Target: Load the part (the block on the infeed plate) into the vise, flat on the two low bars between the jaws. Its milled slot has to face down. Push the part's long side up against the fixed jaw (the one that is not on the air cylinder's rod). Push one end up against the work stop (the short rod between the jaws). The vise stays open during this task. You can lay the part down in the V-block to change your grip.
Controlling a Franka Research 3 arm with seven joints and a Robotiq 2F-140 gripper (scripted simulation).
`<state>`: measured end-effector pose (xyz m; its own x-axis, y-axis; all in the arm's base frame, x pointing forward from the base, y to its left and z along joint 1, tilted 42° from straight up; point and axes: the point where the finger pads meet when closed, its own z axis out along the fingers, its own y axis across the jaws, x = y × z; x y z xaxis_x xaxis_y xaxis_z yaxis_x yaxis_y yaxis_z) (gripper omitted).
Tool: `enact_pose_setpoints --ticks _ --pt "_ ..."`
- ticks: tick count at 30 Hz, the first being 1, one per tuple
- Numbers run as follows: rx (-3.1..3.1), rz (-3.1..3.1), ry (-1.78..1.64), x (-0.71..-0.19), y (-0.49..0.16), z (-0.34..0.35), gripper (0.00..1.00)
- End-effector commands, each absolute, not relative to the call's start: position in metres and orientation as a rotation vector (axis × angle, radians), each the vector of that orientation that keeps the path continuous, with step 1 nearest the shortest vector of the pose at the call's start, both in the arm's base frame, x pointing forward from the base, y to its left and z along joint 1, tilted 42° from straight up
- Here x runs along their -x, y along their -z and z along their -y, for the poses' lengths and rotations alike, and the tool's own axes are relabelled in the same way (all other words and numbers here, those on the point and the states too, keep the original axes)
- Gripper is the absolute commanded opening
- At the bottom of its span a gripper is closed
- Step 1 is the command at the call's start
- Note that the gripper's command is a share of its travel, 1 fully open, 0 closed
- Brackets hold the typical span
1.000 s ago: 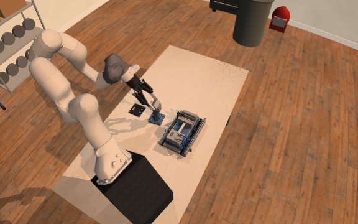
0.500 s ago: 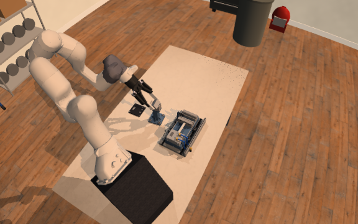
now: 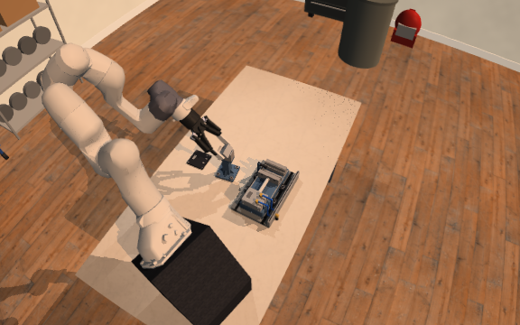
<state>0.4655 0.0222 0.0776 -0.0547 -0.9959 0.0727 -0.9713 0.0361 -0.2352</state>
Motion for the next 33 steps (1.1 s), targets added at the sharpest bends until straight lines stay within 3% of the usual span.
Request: enact_pose_setpoints --ticks 1,33 --pt "2.032 -2.233 0.348 -0.4651 -0.0771 -0.0213 0.51" --pt "2.034 -2.238 0.359 -0.4652 -0.0771 -0.0214 0.51"
